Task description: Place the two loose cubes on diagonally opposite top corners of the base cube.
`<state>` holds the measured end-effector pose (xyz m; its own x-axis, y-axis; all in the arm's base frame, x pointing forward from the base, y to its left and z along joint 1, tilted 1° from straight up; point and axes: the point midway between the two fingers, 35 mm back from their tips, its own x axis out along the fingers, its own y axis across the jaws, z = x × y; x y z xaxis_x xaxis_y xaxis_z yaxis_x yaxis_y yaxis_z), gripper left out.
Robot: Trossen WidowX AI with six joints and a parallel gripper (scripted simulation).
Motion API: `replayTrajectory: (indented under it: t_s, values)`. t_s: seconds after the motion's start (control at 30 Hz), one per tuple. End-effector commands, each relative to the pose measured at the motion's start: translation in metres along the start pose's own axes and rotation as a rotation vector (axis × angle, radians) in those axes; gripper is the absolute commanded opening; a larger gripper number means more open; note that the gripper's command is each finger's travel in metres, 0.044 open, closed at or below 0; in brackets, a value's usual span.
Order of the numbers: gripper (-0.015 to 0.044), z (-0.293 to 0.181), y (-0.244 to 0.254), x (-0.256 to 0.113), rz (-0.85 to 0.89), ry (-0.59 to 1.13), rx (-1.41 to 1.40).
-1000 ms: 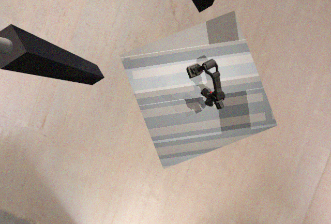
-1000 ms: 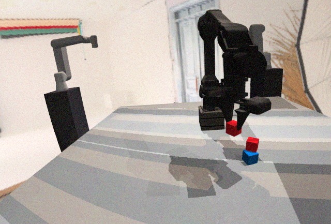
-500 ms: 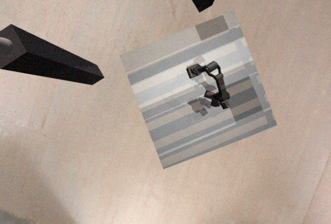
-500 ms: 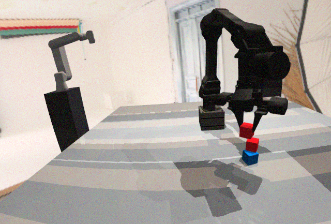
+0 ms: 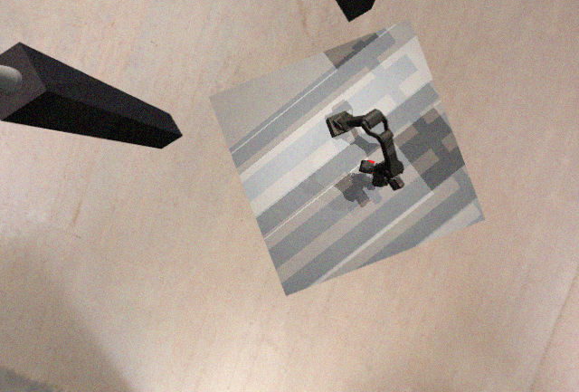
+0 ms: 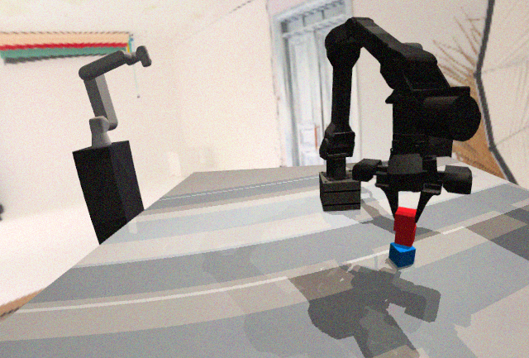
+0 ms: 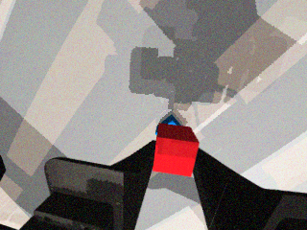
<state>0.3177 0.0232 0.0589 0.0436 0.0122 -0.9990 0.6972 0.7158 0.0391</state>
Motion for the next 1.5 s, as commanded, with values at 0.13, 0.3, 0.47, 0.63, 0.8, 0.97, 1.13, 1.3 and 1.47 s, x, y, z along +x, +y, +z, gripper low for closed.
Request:
replayTrajectory:
  t_s: [0.13,0.3,0.47,0.63,0.8,0.97,1.13,1.3,1.47]
  values:
    - [0.0105,-0.001,-0.002,0.017,-0.009,0.001,-0.006]
    - [0.0105,-0.001,-0.002,0.017,-0.009,0.001,-0.006]
    - [0.0105,-0.001,-0.002,0.021,-0.009,0.001,-0.006]
    - [0.0105,-0.001,-0.002,0.035,-0.009,0.001,-0.005]
    - [0.0105,-0.001,-0.002,0.046,-0.009,0.001,-0.005]
    - [0.0105,-0.001,-0.002,0.047,-0.009,0.001,-0.005]
    - [0.0105,-0.001,-0.002,0.047,-0.009,0.001,-0.005]
    - [0.0105,-0.001,-0.002,0.048,-0.009,0.001,-0.004]
    - [0.0105,-0.001,-0.002,0.048,-0.009,0.001,-0.004]
